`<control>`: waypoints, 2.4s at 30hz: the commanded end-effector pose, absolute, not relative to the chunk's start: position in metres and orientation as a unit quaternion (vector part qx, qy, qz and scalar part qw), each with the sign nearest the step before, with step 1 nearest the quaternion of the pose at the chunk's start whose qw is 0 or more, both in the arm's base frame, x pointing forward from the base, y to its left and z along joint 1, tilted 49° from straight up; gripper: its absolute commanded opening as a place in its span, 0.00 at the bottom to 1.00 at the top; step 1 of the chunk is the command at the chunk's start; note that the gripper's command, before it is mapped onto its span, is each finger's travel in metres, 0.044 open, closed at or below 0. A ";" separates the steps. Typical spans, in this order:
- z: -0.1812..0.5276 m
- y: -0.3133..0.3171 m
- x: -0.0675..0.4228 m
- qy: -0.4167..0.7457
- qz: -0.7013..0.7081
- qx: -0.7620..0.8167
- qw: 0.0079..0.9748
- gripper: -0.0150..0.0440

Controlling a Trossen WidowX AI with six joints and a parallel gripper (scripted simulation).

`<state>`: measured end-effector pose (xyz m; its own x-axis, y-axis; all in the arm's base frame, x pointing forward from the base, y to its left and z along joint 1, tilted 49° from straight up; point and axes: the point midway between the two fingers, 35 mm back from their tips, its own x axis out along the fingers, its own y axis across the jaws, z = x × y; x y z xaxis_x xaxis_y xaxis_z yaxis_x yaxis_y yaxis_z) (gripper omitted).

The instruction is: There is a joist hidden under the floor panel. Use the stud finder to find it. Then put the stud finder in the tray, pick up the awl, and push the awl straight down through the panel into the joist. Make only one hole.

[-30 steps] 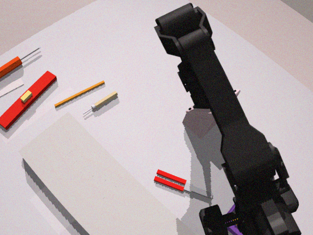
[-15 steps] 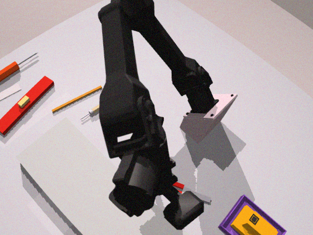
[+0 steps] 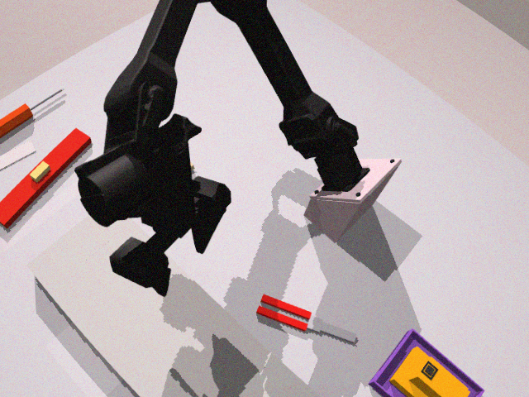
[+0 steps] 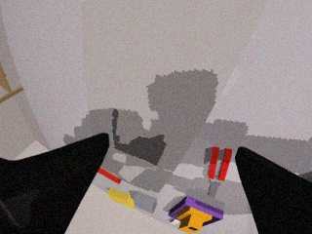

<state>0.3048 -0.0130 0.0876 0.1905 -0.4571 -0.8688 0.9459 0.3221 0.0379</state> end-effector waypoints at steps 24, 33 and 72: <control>0.170 -0.165 0.133 -0.316 -0.609 0.675 0.272 1.00; 0.170 -0.165 0.134 -0.316 -0.609 0.675 0.272 1.00; 0.146 -0.197 0.145 -0.316 -0.609 0.675 0.271 1.00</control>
<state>0.1457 -0.1936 0.1537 0.0598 -0.7610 -0.6460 -0.1053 -0.6484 0.7540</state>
